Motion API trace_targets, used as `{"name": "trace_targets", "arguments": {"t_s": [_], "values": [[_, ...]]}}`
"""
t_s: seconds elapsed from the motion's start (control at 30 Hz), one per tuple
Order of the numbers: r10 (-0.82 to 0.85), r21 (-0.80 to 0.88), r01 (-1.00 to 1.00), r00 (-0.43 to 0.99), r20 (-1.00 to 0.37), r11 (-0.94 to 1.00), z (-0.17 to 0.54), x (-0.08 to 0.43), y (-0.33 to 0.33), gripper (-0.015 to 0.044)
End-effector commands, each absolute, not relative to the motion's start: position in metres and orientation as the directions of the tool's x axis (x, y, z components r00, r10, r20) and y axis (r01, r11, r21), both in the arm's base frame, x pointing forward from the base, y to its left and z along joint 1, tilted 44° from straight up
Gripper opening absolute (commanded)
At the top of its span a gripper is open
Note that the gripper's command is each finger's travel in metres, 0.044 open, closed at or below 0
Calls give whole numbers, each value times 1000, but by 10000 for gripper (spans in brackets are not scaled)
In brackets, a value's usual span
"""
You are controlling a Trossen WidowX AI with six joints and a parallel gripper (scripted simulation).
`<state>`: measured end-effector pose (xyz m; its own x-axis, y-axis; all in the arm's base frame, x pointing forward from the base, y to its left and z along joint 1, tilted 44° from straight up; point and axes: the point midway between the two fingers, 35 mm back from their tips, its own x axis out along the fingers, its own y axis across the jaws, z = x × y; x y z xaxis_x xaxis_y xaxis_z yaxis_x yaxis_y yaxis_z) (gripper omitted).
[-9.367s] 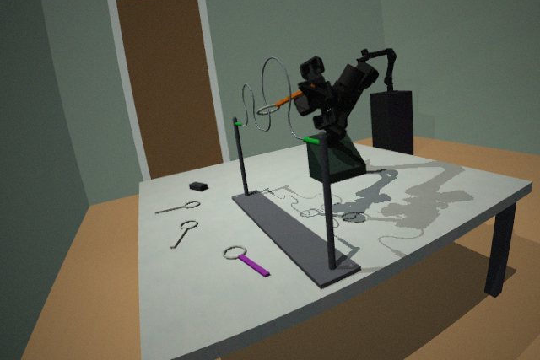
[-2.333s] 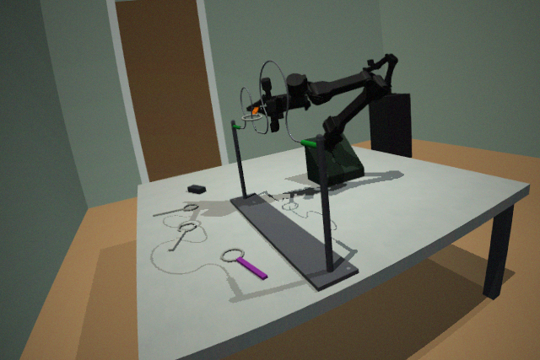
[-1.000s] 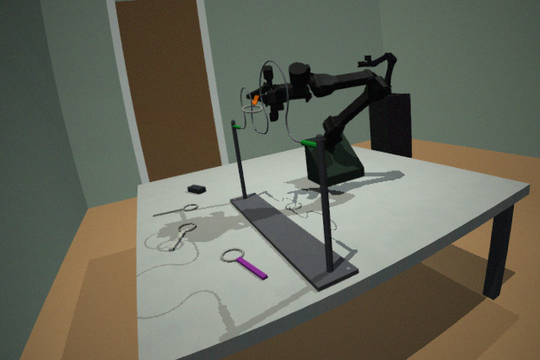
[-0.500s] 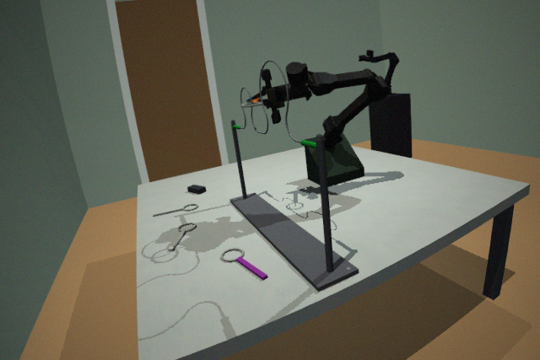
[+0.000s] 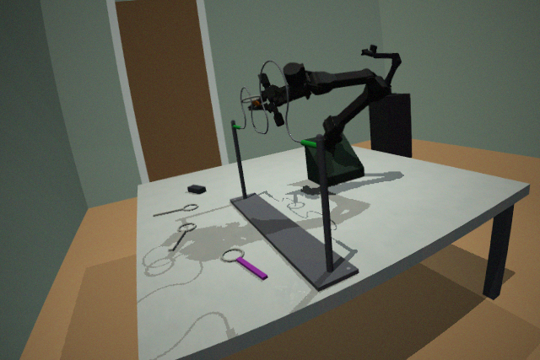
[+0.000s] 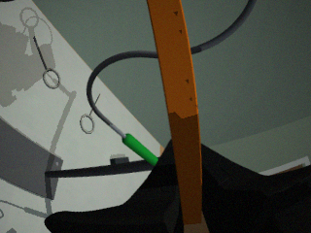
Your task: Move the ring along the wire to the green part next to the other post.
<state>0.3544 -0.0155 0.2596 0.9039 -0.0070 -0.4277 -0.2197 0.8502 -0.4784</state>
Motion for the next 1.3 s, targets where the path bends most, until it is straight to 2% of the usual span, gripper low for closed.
{"name": "trace_targets", "arguments": {"t_s": [0.0,0.63,1.27], "values": [[33,-392,-226,897,-441,892,256,354,-11,-150],[225,-8,-255,868,-443,967,249,350,16,-150],[397,364,-261,839,-372,894,252,346,43,-150]]}}
